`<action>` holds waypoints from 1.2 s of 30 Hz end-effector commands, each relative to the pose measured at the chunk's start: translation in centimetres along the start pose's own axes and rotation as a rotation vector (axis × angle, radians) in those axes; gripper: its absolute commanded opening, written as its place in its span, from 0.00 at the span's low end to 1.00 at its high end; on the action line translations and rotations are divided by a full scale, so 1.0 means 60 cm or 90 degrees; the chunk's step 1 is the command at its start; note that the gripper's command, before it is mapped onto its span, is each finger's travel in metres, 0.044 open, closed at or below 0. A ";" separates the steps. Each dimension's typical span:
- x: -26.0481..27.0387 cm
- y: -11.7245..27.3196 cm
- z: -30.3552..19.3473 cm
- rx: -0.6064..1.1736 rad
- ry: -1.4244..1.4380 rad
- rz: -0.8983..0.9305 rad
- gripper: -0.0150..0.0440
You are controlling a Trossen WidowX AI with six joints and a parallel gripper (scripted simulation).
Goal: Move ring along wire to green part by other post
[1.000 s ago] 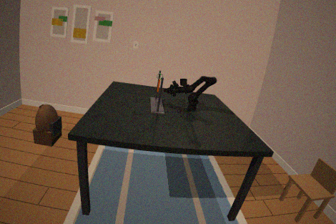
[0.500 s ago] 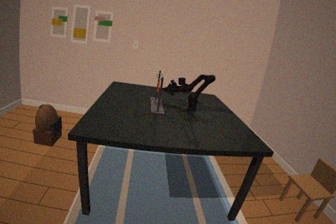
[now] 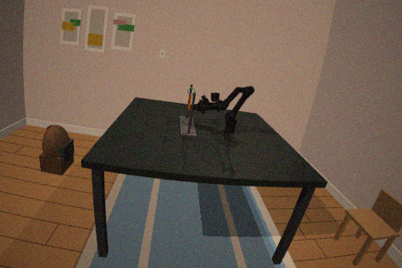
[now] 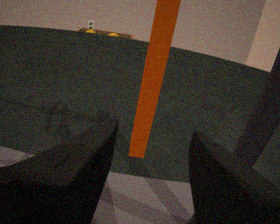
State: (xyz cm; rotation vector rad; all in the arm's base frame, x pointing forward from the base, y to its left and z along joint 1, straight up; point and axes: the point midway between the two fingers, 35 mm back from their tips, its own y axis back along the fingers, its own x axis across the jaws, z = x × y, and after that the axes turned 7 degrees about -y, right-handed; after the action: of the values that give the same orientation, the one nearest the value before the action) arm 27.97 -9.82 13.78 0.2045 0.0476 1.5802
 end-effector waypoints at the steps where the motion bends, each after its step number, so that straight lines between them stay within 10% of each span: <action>1: -0.002 -0.013 -0.002 0.003 -0.006 -0.001 0.53; 36: 0.006 -0.079 -0.009 -0.001 -0.007 -0.001 0.53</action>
State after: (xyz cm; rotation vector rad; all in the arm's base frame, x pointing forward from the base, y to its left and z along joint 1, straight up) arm 32.48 -9.23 12.83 0.1996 0.0392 1.5818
